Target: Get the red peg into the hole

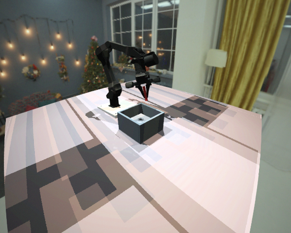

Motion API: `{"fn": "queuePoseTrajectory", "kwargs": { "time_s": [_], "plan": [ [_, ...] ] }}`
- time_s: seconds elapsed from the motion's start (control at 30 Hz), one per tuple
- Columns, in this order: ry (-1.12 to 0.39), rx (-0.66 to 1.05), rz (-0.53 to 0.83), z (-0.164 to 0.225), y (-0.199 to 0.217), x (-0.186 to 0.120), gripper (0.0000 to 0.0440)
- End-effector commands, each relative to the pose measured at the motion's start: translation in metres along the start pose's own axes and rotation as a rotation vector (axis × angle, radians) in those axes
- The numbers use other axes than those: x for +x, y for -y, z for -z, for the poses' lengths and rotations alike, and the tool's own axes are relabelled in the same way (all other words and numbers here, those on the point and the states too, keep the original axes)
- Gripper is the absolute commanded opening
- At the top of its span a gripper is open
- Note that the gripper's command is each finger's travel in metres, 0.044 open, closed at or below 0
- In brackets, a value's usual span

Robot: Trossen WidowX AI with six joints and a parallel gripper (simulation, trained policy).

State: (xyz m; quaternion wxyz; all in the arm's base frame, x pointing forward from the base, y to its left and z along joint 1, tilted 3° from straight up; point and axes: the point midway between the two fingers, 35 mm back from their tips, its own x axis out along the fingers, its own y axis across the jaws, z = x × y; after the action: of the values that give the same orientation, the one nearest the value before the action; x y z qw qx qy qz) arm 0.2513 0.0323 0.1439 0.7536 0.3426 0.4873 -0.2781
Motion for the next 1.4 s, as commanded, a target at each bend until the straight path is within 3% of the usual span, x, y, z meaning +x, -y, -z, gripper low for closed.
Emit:
{"fn": "queuePoseTrajectory", "kwargs": {
  "time_s": [0.0, 0.73, 1.37],
  "plan": [
    [0.026, 0.013, 0.008, -0.016, 0.0, 0.002, 0.0],
    [0.088, 0.125, 0.064, -0.086, 0.016, 0.035, 0.0003],
    [0.008, 0.138, 0.132, -0.1, 0.028, 0.079, 0.0016]
  ]
}}
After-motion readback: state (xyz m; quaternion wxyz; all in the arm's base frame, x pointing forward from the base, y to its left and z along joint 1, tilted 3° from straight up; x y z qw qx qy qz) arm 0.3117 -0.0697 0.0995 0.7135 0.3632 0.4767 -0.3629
